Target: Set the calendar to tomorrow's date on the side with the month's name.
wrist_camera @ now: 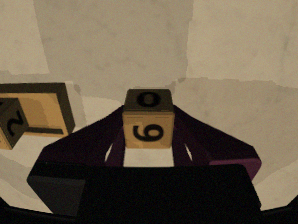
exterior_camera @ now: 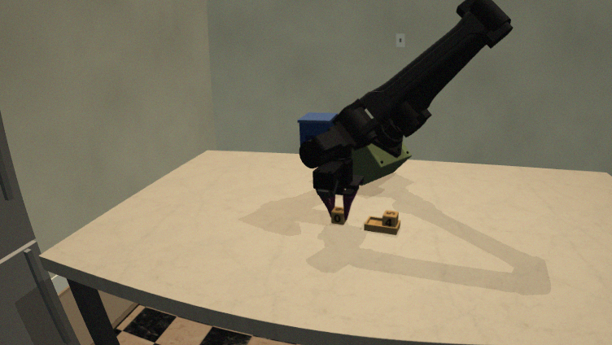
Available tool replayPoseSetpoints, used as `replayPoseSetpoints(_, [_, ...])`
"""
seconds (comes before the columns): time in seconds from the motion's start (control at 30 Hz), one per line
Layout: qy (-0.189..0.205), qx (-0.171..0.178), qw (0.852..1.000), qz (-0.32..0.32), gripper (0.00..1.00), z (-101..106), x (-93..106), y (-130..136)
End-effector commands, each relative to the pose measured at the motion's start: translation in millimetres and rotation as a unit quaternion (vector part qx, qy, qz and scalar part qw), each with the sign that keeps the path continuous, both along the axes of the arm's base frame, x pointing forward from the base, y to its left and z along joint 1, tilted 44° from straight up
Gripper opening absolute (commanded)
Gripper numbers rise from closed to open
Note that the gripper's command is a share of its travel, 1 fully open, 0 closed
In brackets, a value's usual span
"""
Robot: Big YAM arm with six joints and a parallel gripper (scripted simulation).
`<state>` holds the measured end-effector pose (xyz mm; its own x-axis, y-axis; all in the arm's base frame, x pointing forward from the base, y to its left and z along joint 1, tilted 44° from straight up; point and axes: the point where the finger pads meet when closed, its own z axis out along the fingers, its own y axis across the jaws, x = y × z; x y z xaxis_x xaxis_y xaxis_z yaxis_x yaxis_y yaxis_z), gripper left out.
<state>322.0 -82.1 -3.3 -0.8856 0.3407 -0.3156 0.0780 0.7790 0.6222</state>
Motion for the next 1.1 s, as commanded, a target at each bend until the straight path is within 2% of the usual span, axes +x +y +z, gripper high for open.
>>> replayPoseSetpoints(0.0, [-0.003, -0.003, 1.0, -0.013, 0.27, 2.2, 2.1, -7.4])
replayPoseSetpoints(1.07, [0.0, -0.001, 1.0, -0.018, 0.27, -0.8, 1.1, -11.2])
